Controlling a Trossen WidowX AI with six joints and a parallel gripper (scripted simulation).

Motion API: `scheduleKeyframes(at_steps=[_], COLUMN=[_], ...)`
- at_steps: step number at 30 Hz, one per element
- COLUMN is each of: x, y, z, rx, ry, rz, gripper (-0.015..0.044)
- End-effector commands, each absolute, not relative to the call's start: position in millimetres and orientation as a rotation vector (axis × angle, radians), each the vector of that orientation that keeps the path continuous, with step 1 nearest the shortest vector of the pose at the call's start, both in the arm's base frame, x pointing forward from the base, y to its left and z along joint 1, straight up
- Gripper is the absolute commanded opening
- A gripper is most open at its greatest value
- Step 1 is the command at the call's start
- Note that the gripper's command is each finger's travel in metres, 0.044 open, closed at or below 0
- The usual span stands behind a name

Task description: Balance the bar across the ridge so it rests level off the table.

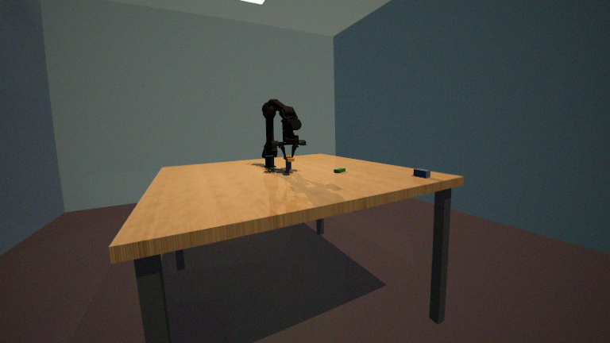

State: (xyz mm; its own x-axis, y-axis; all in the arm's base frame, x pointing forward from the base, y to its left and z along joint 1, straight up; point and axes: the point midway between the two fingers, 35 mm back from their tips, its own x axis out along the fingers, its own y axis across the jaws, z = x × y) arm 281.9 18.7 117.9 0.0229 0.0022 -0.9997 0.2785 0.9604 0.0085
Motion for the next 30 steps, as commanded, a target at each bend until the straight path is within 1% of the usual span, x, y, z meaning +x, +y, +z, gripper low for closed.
scheduleKeyframes(at_steps=[1,30], x=[282.0,282.1], y=[18.6,18.5], z=[117.1,114.6], rx=[0.228,0.228], ry=[1.536,1.536], rz=[-0.22,-0.22], gripper=[0.0,0.0])
